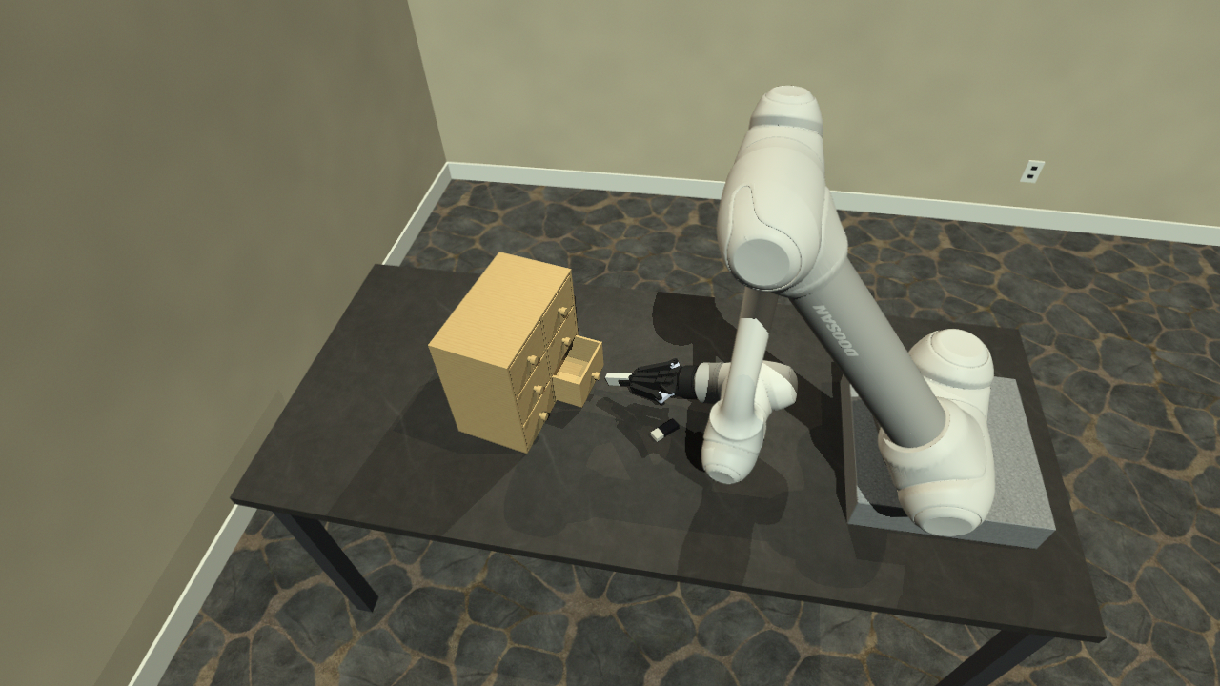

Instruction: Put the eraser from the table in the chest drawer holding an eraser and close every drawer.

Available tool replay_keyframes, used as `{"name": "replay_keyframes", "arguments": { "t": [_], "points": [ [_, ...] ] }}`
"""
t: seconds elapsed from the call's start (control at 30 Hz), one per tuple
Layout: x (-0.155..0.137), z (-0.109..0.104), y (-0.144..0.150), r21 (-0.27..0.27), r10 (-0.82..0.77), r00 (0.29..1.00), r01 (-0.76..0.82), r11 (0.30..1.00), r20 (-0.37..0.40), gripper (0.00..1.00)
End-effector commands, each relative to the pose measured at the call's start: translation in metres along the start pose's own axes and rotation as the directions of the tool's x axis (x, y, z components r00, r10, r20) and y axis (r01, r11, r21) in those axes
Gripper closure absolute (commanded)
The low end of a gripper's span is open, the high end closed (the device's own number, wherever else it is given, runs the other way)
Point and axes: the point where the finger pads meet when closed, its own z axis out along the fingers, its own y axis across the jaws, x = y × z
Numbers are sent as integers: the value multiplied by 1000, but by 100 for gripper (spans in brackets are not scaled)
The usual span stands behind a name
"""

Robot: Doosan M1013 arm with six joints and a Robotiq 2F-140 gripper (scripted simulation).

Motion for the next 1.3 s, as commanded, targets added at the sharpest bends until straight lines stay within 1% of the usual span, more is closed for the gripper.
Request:
{"name": "replay_keyframes", "arguments": {
  "t": [0.0,0.5,0.57,1.07,1.27],
  "points": [
    [3,6,0,2,-1,1000,1,1000,-1,100],
    [12,29,0,2,-1,1000,1,1000,-1,100],
    [12,29,0,2,-1,1000,1,1000,-1,100],
    [21,55,0,2,-1,1000,1,1000,-1,100],
    [24,61,0,2,-1,1000,1,1000,-1,100]
  ]
}}
